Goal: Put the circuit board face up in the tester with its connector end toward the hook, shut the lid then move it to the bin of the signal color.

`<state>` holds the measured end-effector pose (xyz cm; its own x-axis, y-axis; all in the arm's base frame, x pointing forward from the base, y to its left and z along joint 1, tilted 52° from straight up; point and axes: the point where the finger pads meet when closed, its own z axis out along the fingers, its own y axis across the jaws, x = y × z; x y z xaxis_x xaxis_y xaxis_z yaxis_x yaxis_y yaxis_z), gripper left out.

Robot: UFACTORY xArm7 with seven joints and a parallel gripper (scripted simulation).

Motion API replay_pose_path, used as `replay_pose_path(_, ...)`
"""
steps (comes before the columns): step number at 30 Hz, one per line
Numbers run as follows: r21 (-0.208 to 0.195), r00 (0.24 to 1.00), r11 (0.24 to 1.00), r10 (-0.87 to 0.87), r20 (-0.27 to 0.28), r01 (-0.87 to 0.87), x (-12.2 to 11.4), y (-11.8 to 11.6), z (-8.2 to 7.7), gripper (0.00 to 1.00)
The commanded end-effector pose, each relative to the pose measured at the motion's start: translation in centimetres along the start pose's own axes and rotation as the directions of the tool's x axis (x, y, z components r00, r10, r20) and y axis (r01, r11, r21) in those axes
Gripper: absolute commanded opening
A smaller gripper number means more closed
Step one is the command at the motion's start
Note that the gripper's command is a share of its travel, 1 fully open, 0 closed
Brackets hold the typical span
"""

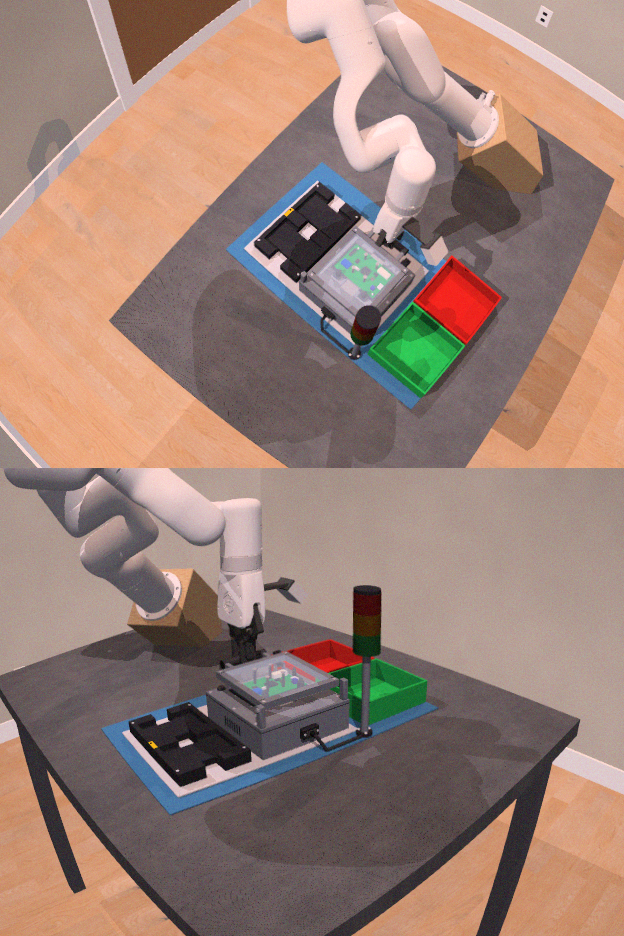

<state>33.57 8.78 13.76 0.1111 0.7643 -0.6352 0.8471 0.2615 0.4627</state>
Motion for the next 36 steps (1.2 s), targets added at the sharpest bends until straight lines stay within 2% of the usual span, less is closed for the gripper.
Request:
replay_pose_path(1,0.001,1.000,1.000,-0.001,-0.003,0.001,-0.08,0.04,-1.37,0.22)
replay_pose_path(9,0.001,1.000,1.000,-0.001,-0.003,0.001,-0.08,0.04,-2.28,0.22)
replay_pose_path(10,0.001,1.000,1.000,-0.001,-0.003,0.001,-0.08,0.04,-2.28,0.00)
replay_pose_path(36,0.001,1.000,1.000,-0.001,-0.003,0.001,-0.08,0.04,-2.28,0.00)
